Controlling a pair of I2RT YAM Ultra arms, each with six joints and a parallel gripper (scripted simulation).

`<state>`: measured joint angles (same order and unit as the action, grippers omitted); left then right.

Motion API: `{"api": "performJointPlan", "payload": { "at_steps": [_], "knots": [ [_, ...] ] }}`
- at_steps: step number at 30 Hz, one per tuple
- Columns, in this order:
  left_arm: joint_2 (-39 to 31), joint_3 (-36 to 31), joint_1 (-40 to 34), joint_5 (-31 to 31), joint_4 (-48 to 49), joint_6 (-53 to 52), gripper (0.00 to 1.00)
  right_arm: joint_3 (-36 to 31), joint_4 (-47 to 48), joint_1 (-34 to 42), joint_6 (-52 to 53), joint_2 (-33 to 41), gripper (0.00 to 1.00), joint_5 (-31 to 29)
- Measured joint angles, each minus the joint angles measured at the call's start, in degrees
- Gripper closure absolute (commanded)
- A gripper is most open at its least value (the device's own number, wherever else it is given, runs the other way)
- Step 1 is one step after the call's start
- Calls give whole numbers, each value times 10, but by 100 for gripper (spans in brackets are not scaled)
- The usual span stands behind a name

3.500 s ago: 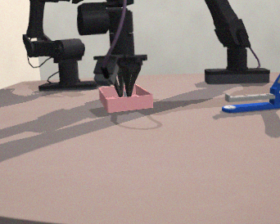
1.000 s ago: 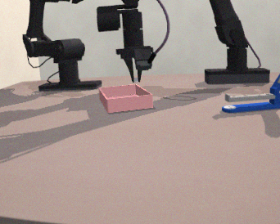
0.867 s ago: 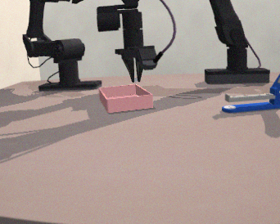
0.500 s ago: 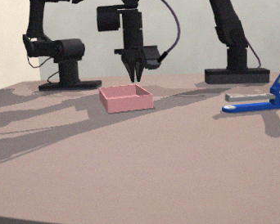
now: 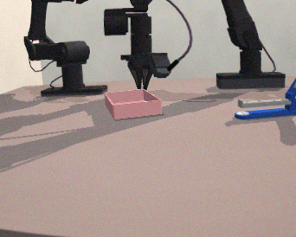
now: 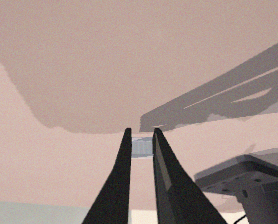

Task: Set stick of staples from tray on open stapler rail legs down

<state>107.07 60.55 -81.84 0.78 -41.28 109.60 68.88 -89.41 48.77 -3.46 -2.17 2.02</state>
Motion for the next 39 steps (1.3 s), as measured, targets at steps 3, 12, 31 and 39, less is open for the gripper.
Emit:
{"api": "performJointPlan", "payload": {
  "at_steps": [3,12,31,39],
  "knots": [
    [0,0,0,0,0,0,91,0,0,0,0,0,0,0],
    [10,3,0,-7,-6,8,91,0,0,0,0,0,0,0],
    [8,19,-6,-8,-30,16,69,0,0,0,0,0,0,0],
    [-9,41,-7,-8,-64,17,69,0,0,0,0,0,0,0]
  ]
}}
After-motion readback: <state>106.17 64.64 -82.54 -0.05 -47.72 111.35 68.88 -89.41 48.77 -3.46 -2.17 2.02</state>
